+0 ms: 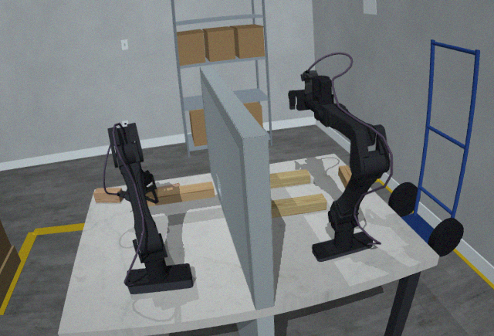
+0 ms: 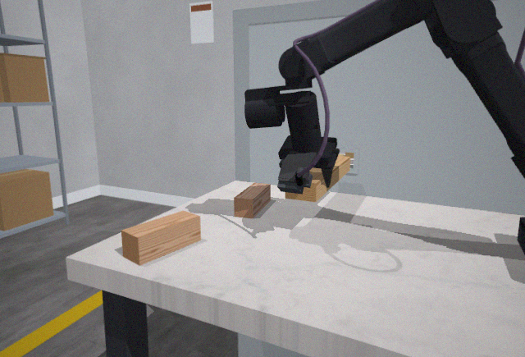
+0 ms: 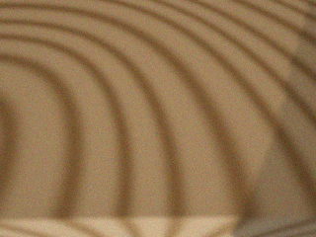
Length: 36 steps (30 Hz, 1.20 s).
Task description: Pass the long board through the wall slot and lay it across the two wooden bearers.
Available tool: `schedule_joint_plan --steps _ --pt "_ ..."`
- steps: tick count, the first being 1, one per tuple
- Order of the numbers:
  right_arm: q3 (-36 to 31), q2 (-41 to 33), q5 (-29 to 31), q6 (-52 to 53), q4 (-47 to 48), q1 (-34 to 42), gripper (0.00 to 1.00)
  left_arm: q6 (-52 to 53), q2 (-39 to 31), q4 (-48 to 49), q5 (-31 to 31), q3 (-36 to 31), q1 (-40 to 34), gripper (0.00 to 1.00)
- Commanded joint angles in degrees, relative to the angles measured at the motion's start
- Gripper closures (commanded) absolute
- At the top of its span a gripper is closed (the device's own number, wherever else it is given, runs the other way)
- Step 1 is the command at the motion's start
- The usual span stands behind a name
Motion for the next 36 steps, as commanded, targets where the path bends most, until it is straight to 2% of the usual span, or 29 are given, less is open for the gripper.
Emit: schedule_joint_plan --steps 1,3,6,11,12,16,21,28,33,36 --pt "2.2 -1.3 0.8 -0.7 0.2 -0.5 0.00 -1.0 -4.3 1.3 5.2 0.3 -1.0 1.00" --pt "2.2 -1.3 0.8 -0.7 0.2 -0.5 0.00 -1.3 -4.4 1.4 5.2 -1.0 -1.2 1.00" --pt "2.2 -1.3 0.8 -0.7 0.2 -0.5 0.00 -1.5 -4.9 -0.9 5.2 1.8 -1.3 1.00" --pt "2.2 -1.3 0.8 -0.7 0.2 -0.5 0.00 -1.8 -4.6 -0.8 5.2 2.0 -1.6 1.00" --pt "2.2 -1.3 0.8 -0.7 0.2 -0.5 0.00 -1.8 -5.1 2.0 5.2 1.8 -1.6 1.00" --pt "2.2 -1.3 0.8 -0.7 0.2 -0.5 0.00 -2.5 -4.7 1.8 5.1 -1.2 -2.0 1.00" --pt "2.2 -1.3 0.8 -0.7 0.2 -0.5 0.00 -2.9 -5.6 2.9 5.2 0.3 -2.6 1.00" --pt "2.2 -1.3 0.8 -0.7 0.2 -0.5 0.00 -3.6 -5.7 3.2 5.1 -2.6 -3.1 1.00" --pt "2.2 -1.3 0.8 -0.7 0.2 -0.5 0.00 -3.9 -5.9 1.9 5.1 0.4 -3.3 1.00" --pt "2.2 -1.3 0.8 -0.7 0.2 -0.5 0.00 -4.3 -6.0 3.8 5.1 -1.5 -3.5 1.00"
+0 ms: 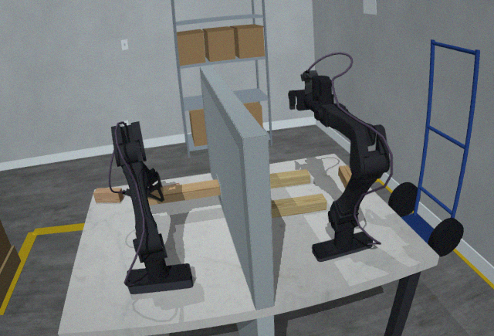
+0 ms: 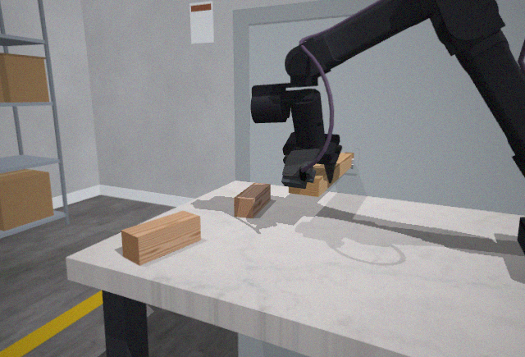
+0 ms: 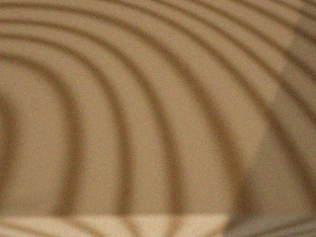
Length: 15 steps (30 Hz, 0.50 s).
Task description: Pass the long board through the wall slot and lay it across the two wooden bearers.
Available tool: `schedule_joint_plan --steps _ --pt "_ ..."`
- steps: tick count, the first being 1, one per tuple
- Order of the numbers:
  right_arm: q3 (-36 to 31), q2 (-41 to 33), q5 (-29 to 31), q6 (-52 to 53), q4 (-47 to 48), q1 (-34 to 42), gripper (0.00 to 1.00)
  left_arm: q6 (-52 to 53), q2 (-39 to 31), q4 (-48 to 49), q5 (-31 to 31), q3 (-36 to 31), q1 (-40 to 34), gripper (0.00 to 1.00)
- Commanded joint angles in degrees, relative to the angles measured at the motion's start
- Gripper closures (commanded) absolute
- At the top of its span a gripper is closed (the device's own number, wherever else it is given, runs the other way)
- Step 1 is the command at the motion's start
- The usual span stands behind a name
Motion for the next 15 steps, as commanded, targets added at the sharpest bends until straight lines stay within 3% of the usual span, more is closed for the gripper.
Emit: schedule_joint_plan --steps 1,15 --pt "2.2 -1.3 0.8 -0.7 0.2 -0.5 0.00 -1.2 -3.7 1.4 4.5 -0.9 -0.5 1.00" --pt "2.2 -1.3 0.8 -0.7 0.2 -0.5 0.00 -2.6 -4.7 1.4 4.5 1.0 -2.0 1.00"
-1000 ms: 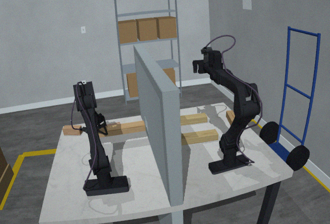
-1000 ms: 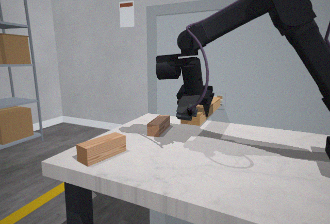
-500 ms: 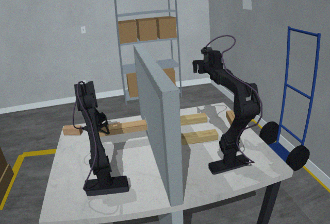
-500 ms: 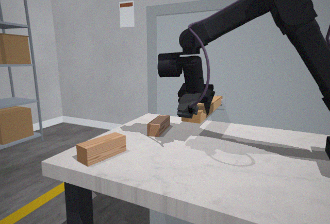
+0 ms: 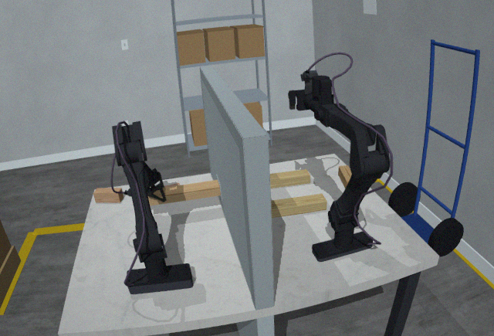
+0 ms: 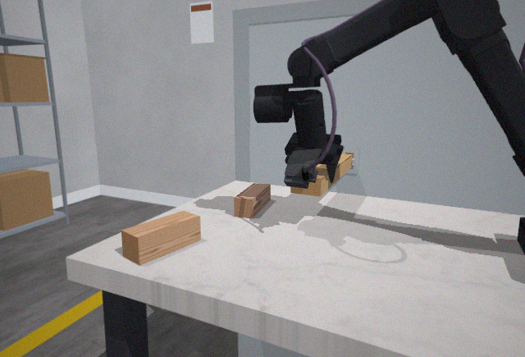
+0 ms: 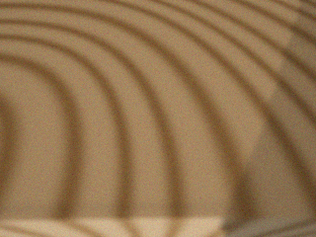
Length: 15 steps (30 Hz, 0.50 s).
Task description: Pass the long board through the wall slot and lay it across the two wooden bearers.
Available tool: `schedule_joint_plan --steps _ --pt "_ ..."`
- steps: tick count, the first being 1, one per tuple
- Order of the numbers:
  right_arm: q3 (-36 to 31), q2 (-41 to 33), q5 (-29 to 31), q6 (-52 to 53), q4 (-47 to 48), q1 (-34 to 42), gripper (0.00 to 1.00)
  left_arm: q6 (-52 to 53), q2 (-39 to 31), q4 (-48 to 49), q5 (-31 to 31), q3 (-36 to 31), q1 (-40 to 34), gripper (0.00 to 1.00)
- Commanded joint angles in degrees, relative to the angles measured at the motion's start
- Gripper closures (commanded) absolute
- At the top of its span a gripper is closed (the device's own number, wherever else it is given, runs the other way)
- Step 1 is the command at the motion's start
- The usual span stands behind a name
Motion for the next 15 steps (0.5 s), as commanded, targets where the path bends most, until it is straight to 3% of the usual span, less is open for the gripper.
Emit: schedule_joint_plan --steps 1,15 --pt "2.2 -1.3 0.8 -0.7 0.2 -0.5 0.00 -1.1 -4.1 0.3 4.6 2.3 -1.0 1.00" --pt "2.2 -1.3 0.8 -0.7 0.2 -0.5 0.00 -2.2 -4.4 2.1 4.5 1.7 -1.8 1.00"
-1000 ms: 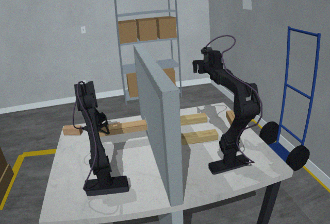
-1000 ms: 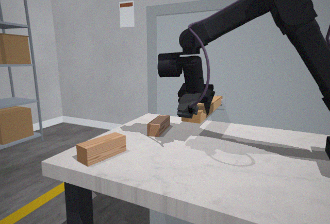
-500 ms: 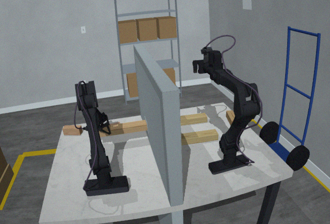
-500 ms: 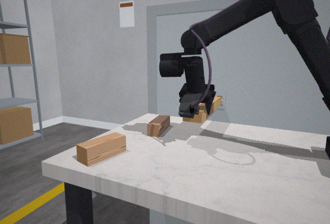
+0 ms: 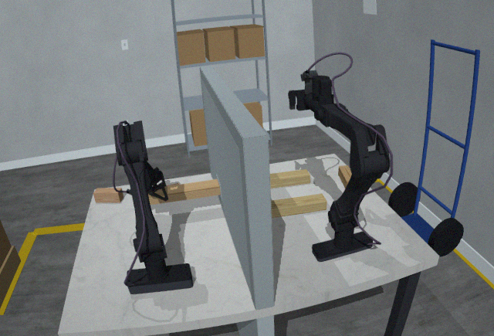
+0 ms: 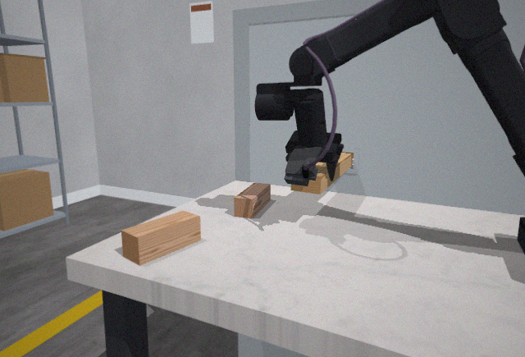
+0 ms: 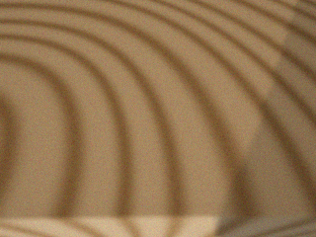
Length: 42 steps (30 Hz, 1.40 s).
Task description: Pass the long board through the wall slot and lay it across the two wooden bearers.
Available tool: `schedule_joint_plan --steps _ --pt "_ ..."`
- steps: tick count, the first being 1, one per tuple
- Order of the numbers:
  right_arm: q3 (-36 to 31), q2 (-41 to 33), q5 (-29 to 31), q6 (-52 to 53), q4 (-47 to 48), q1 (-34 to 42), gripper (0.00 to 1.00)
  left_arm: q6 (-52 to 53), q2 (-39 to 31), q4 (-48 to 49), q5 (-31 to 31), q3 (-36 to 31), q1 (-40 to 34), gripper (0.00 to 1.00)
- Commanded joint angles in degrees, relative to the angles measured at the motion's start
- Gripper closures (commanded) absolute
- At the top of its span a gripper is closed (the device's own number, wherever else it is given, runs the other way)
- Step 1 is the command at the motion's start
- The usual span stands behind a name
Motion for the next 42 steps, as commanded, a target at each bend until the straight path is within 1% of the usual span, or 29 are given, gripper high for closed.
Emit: schedule_joint_plan --steps 1,2,8,11,14,18,20,21,28,29,30,32,33,34,37,42 --pt "2.2 -1.3 0.8 -0.7 0.2 -0.5 0.00 -1.2 -3.8 1.4 4.4 0.9 -0.8 1.00" --pt "2.2 -1.3 0.8 -0.7 0.2 -0.5 0.00 -1.4 -3.7 1.8 4.4 -1.2 -0.9 1.00" --pt "2.2 -1.3 0.8 -0.7 0.2 -0.5 0.00 -2.0 -4.6 2.1 4.4 1.4 -1.6 1.00" --pt "2.2 -1.3 0.8 -0.7 0.2 -0.5 0.00 -1.9 -4.2 0.9 4.4 1.4 -1.6 1.00" --pt "2.2 -1.3 0.8 -0.7 0.2 -0.5 0.00 -2.4 -4.6 2.3 4.4 1.4 -1.9 1.00" --pt "2.2 -1.3 0.8 -0.7 0.2 -0.5 0.00 -2.7 -4.3 0.5 4.3 1.8 -2.2 1.00" --pt "2.2 -1.3 0.8 -0.7 0.2 -0.5 0.00 -2.9 -4.3 0.8 4.3 1.9 -2.4 1.00" --pt "2.2 -1.3 0.8 -0.7 0.2 -0.5 0.00 -3.0 -4.5 2.5 4.4 1.8 -2.4 1.00" --pt "2.2 -1.3 0.8 -0.7 0.2 -0.5 0.00 -3.3 -4.6 2.7 4.3 1.7 -2.8 1.00" --pt "2.2 -1.3 0.8 -0.7 0.2 -0.5 0.00 -3.9 -3.9 2.5 4.3 1.2 -3.0 1.00" --pt "2.2 -1.3 0.8 -0.7 0.2 -0.5 0.00 -4.1 -4.8 3.1 4.3 1.4 -3.3 1.00" --pt "2.2 -1.3 0.8 -0.7 0.2 -0.5 0.00 -4.4 -4.5 3.4 4.3 1.3 -3.5 1.00" --pt "2.2 -1.3 0.8 -0.7 0.2 -0.5 0.00 -4.6 -4.9 3.5 4.3 0.6 -3.6 1.00" --pt "2.2 -1.3 0.8 -0.7 0.2 -0.5 0.00 -4.9 -4.0 3.5 4.2 -2.0 -3.8 1.00" --pt "2.2 -1.3 0.8 -0.7 0.2 -0.5 0.00 -4.9 -5.2 3.7 4.3 0.2 -4.1 1.00" --pt "2.2 -1.3 0.8 -0.7 0.2 -0.5 0.00 -5.4 -4.7 3.9 4.2 0.7 -4.5 1.00"
